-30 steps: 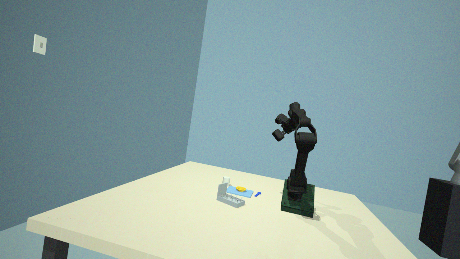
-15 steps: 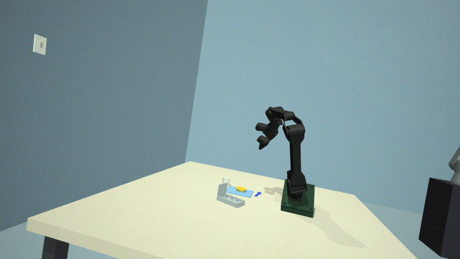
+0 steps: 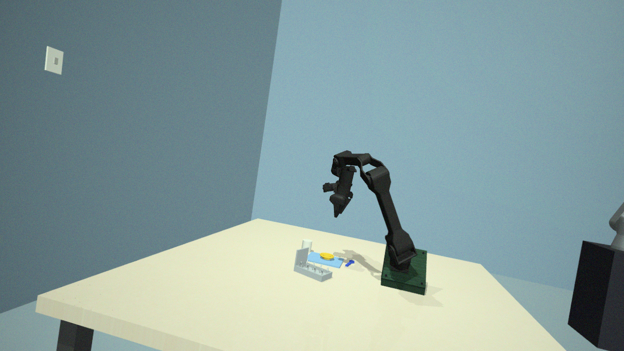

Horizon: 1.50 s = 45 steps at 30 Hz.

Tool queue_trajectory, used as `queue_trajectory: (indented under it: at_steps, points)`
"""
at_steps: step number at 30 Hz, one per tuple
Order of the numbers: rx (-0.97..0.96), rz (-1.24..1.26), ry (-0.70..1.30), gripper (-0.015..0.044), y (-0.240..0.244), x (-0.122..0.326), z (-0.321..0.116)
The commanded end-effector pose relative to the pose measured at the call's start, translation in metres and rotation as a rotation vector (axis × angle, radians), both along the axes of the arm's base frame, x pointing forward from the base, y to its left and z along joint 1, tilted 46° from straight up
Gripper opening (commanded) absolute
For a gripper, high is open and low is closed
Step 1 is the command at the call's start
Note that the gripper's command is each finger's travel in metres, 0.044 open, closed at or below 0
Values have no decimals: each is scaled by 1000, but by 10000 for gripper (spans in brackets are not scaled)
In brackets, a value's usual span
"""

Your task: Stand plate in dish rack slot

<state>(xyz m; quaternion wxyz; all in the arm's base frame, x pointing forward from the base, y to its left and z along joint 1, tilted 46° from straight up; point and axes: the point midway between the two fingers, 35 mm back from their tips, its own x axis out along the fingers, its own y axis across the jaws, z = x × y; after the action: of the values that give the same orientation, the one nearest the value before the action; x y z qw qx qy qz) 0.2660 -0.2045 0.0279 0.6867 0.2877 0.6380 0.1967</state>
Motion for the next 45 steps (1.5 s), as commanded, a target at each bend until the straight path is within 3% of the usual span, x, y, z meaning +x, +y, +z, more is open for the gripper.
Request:
queue_trajectory:
  at_steps: [1,6,13,45]
  points:
    - [67,54,24,400,17,13,-2]
    - [81,65,31,400,27,18,-11]
    - [85,65,28,400,98,28,-82]
    - [85,65,27,400,122,32,-117]
